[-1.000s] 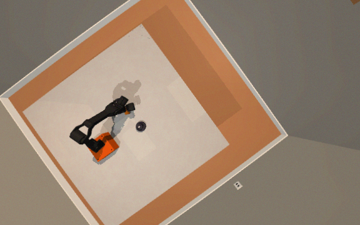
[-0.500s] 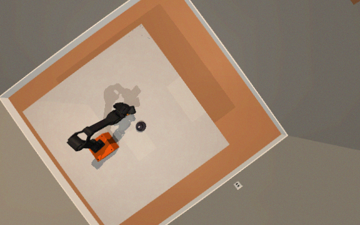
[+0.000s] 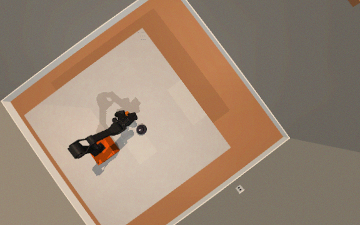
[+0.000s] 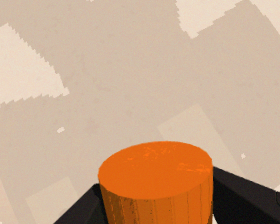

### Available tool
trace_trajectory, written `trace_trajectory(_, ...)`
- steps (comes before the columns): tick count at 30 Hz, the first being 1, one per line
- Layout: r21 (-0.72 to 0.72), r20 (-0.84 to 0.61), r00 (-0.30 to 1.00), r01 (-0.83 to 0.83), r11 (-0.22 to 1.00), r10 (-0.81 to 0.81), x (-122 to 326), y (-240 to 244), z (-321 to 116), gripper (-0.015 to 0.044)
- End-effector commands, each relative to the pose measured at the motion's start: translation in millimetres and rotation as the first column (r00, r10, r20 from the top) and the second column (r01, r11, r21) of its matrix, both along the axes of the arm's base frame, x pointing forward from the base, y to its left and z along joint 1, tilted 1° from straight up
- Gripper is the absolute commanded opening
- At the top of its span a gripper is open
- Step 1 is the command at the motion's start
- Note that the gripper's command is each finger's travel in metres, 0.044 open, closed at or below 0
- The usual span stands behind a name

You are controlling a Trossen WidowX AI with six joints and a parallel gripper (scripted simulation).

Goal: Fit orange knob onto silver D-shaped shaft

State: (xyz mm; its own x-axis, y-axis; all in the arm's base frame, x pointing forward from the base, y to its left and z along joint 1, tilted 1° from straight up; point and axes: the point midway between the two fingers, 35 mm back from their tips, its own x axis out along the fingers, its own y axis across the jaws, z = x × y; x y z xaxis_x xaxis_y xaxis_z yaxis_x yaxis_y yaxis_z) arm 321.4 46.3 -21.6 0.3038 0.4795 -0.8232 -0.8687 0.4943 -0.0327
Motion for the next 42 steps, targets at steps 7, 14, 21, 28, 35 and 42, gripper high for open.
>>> trace_trajectory(7, 0.14, 0.078, 0.997, -0.013, 0.99, 0.002, -7.5, -9.3, -0.2, 0.0179)
trace_trajectory(14, 0.241, 0.136, 0.991, -0.027, 0.97, -0.006, -11.7, -16.4, -0.9, 0.0179)
trace_trajectory(21, 0.339, 0.193, 0.981, -0.048, 0.94, -0.02, -16.0, -23.4, -2.6, 0.0179)
trace_trajectory(28, 0.432, 0.248, 0.968, -0.074, 0.899, -0.04, -20.1, -30.1, -5.1, 0.0179)
trace_trajectory(35, 0.456, 0.263, 0.964, -0.081, 0.886, -0.046, -22.1, -33.5, -5.5, 0.0179)
trace_trajectory(42, 0.461, 0.261, 0.964, -0.081, 0.884, -0.048, -22.6, -33.1, -5.6, 0.026)
